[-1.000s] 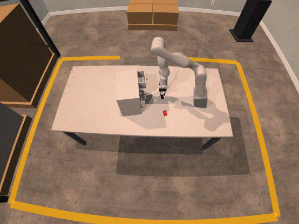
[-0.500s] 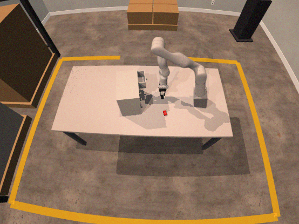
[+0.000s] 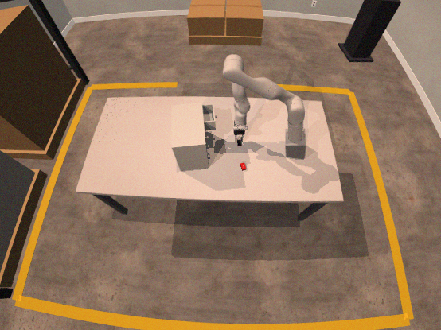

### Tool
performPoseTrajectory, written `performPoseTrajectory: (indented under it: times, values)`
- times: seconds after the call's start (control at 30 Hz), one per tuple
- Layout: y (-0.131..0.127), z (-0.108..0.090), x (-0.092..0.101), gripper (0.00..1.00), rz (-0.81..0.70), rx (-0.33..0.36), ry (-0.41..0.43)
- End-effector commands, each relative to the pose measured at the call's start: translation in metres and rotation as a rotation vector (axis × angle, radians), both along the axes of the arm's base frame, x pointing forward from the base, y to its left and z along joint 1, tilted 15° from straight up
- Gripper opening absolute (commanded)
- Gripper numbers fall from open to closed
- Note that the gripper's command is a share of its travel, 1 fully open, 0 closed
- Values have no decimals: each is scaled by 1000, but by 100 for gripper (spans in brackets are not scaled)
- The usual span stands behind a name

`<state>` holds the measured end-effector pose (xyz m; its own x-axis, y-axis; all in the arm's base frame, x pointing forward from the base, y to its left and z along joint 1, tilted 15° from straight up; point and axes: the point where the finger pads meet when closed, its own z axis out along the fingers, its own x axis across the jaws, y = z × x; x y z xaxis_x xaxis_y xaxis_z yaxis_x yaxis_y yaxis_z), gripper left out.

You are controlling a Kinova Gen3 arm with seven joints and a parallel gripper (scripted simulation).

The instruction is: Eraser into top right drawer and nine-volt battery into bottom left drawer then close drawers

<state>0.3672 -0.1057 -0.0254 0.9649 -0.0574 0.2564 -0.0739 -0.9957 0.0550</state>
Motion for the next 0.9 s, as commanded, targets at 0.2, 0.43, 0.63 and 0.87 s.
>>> performPoseTrajectory:
  times: [0.2,0.43,0.63,0.87]
  values:
    - [0,0,2,75,-2,1,-2]
    - [1,0,1,75,-3,1,0]
    - [2,-1,-3,75,-3,2,4]
    - [2,-1,-3,75,-3,2,3]
